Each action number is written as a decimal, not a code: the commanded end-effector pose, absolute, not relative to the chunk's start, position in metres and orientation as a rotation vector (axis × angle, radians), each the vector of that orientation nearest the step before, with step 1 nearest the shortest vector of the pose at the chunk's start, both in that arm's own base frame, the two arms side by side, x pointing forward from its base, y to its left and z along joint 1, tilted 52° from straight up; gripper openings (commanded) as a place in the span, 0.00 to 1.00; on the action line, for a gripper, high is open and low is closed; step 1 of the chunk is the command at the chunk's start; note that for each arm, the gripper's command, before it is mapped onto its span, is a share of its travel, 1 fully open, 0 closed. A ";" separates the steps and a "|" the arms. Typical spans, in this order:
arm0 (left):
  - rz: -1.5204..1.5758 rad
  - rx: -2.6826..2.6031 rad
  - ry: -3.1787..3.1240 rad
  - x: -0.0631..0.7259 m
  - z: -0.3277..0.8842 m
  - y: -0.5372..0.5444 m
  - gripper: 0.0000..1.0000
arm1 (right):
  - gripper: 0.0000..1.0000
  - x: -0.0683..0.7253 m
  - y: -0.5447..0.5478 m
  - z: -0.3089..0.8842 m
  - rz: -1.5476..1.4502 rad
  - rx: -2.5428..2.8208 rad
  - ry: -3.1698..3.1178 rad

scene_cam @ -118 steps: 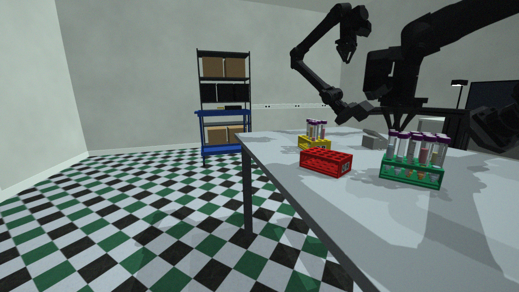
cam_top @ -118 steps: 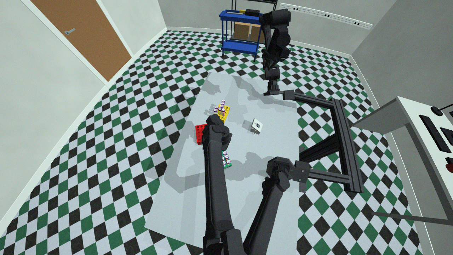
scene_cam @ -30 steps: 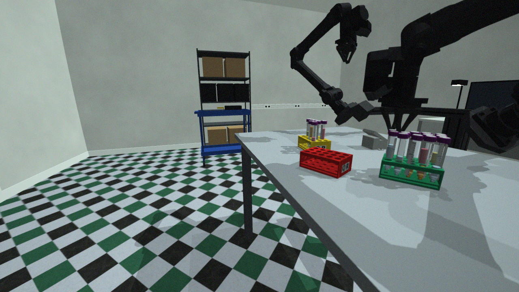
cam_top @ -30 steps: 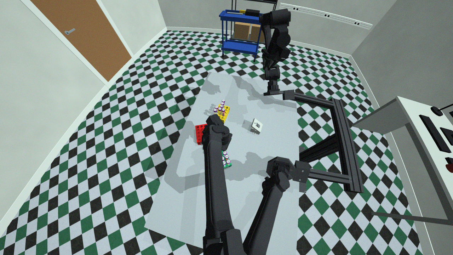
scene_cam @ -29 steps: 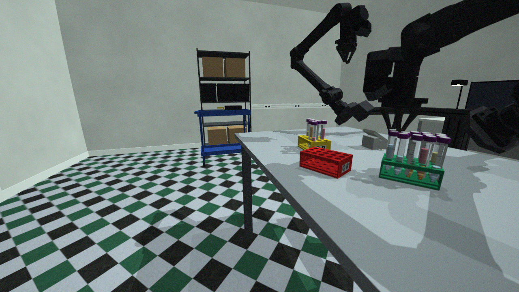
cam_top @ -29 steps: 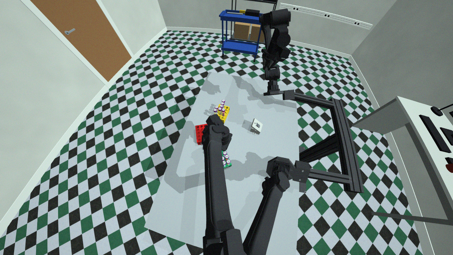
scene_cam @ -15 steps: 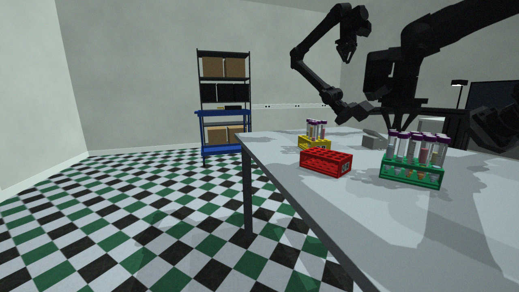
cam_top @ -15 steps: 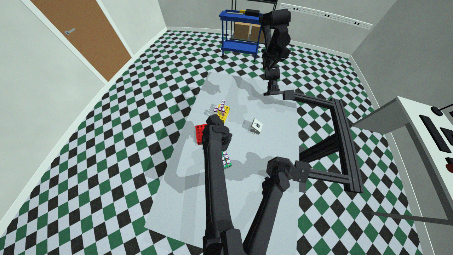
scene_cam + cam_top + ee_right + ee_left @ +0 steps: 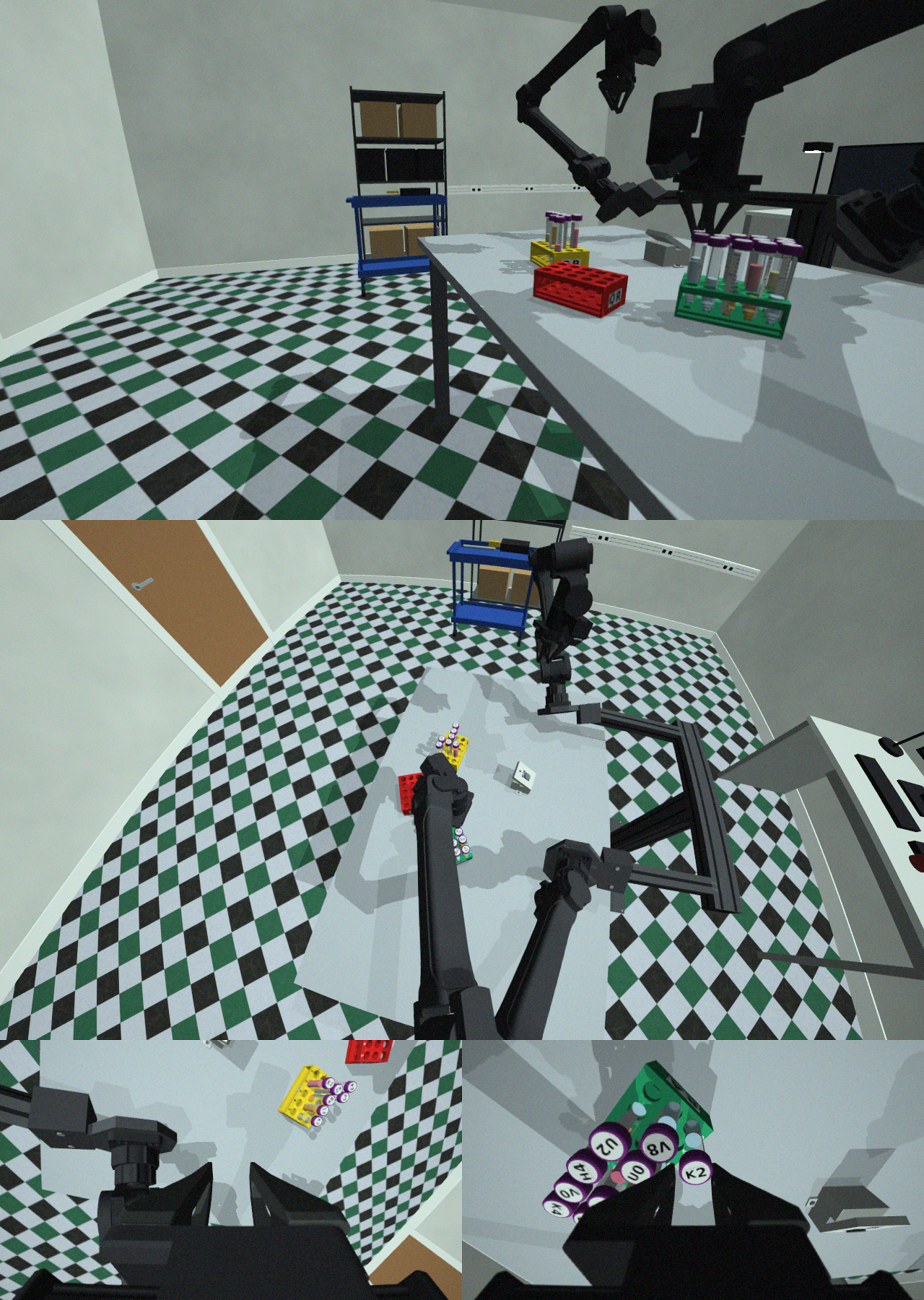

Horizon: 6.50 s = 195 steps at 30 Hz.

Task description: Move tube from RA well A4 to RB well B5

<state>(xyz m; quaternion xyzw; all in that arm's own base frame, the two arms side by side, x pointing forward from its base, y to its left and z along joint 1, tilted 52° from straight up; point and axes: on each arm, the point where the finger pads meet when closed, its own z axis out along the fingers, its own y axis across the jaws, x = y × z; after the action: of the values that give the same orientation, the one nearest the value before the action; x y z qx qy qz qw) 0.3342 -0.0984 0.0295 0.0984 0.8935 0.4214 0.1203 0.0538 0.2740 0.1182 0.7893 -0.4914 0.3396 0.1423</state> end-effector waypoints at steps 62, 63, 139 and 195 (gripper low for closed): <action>1.193 0.165 2.595 0.330 0.076 -0.164 0.00 | 0.30 0.053 0.286 0.123 0.962 2.302 -1.442; 1.176 0.108 2.588 0.334 0.073 -0.165 0.00 | 0.30 0.053 0.286 0.123 0.962 2.302 -1.442; 1.078 -0.314 2.483 0.408 -0.004 -0.214 0.00 | 0.30 0.053 0.286 0.123 0.962 2.302 -1.442; 1.236 0.244 2.617 0.408 -0.004 -0.215 0.00 | 0.30 0.053 0.286 0.123 0.962 2.302 -1.442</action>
<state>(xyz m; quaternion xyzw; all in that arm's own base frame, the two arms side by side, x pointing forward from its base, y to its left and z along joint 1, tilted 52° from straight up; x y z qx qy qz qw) 0.4000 -0.2219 0.0015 0.0903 0.8942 0.4205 0.1242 0.0538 0.2740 0.1182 0.7893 -0.4914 0.3396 0.1423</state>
